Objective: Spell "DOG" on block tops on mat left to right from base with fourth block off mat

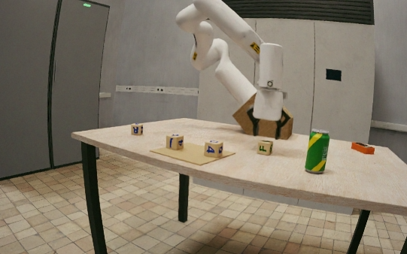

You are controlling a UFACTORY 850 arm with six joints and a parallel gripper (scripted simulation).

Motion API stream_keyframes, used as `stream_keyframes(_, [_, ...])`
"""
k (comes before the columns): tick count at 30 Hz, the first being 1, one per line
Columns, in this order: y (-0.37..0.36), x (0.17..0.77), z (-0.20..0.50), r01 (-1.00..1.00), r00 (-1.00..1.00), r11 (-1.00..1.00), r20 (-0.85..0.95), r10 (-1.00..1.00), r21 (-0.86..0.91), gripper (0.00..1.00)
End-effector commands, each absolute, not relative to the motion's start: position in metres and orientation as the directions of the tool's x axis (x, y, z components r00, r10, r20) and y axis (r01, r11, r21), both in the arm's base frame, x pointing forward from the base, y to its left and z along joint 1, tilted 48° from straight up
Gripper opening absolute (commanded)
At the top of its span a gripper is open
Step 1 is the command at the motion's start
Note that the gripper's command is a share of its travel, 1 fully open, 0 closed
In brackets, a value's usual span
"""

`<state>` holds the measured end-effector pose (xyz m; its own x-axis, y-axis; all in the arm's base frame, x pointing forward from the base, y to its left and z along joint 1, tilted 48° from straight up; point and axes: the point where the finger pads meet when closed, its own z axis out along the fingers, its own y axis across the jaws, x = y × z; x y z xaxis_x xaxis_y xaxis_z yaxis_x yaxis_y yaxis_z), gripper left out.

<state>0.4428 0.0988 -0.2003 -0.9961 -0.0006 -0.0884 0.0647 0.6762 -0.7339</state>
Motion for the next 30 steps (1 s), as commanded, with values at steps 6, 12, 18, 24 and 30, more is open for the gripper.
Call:
stream_keyframes(6, [0.099,0.444,-0.200,0.065,-0.996,0.677,-0.090,-0.001,-0.733,0.87])
stream_keyframes(12, [0.096,0.444,-0.203,0.065,-0.996,0.677,-0.090,-0.001,-0.733,0.87])
stream_keyframes(18, [0.086,0.445,-0.213,0.065,-0.996,0.677,-0.090,-0.001,-0.733,0.87])
stream_keyframes(24, [0.072,0.446,-0.225,0.065,-0.996,0.677,-0.090,-0.001,-0.733,0.87])
stream_keyframes(30, [0.065,0.446,-0.231,0.065,-0.996,0.677,-0.090,-0.001,-0.733,0.87])
